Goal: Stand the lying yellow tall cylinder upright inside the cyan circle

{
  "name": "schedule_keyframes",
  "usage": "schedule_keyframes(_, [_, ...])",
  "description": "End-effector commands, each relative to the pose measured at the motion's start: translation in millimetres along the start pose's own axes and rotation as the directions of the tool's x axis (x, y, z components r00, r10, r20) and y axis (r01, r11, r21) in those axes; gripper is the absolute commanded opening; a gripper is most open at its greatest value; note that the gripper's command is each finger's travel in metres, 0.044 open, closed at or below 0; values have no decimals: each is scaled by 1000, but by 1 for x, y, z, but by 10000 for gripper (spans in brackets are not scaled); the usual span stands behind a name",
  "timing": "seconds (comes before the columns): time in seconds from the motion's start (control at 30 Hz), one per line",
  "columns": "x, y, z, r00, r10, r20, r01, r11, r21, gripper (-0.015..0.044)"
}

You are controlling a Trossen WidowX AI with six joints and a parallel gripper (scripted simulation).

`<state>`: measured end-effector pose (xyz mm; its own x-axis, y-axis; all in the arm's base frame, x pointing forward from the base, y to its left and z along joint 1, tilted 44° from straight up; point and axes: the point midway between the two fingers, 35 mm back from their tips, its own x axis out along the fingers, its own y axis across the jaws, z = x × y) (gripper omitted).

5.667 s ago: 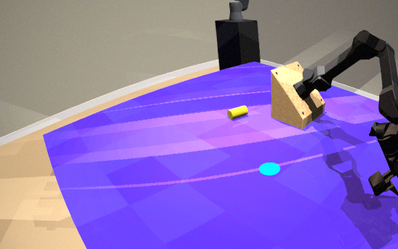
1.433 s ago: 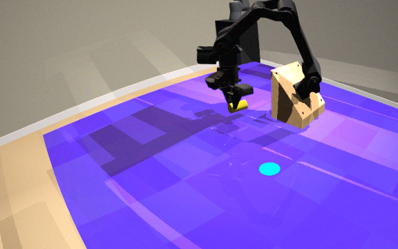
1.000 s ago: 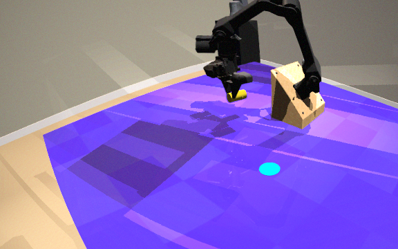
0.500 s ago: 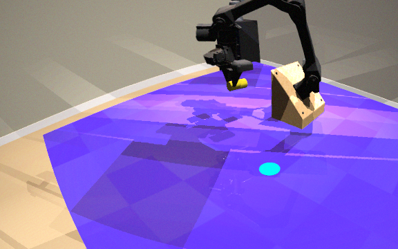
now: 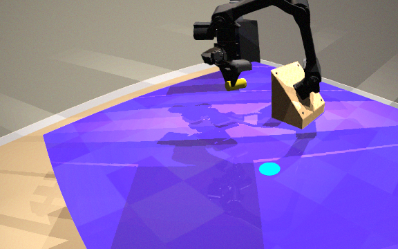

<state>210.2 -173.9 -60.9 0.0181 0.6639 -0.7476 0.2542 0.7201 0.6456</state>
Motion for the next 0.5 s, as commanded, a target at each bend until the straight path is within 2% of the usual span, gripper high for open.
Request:
schedule_keyframes(0.0, [-5, 10, 9, 1000, -9, 9, 8, 1000, 5, 105])
schedule_keyframes(0.47, [-13, 42, 30, 1000, -22, 16, 21, 999, 37, 105])
